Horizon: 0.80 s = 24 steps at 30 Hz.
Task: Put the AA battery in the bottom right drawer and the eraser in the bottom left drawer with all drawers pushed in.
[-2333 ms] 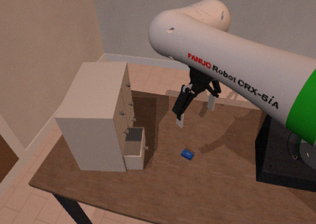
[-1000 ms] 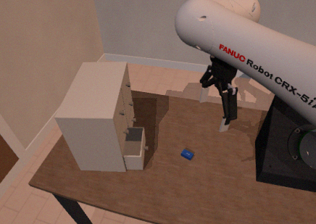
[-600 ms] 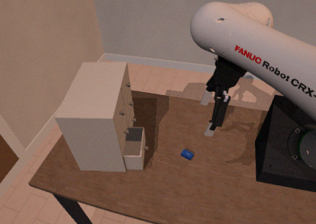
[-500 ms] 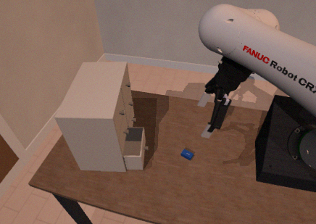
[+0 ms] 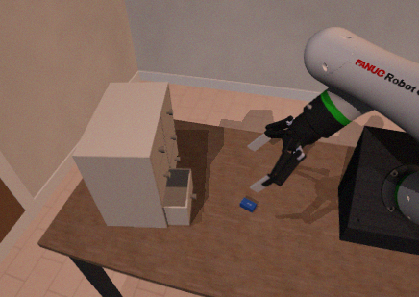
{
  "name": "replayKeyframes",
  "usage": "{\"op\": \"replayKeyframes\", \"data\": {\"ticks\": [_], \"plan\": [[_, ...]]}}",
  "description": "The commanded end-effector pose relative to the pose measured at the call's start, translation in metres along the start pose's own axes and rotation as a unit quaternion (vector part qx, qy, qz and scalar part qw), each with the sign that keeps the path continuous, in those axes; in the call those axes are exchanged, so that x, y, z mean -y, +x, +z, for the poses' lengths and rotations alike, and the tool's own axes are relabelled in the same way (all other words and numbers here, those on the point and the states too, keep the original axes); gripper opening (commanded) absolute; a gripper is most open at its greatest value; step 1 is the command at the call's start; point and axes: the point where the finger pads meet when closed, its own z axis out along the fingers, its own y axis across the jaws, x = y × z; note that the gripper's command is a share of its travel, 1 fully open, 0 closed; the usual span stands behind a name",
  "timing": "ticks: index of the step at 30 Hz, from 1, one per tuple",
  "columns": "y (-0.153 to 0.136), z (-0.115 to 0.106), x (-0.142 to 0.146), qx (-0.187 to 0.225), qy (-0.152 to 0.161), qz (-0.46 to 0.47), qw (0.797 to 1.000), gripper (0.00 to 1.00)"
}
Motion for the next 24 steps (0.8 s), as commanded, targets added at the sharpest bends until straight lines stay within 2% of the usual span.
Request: {"op": "replayKeyframes", "data": {"ticks": [1,4,6,14,24], "plan": [[0.000,0.017,0.001,-0.063,0.008,-0.004,0.998,1.00],[0.001,0.025,0.001,-0.092,0.008,-0.005,0.996,1.00],[0.001,0.025,0.001,-0.092,0.008,-0.005,0.996,1.00],[0.003,0.040,0.001,-0.147,0.008,-0.005,0.989,1.00],[0.003,0.047,0.001,-0.172,0.009,-0.005,0.985,1.00]]}}
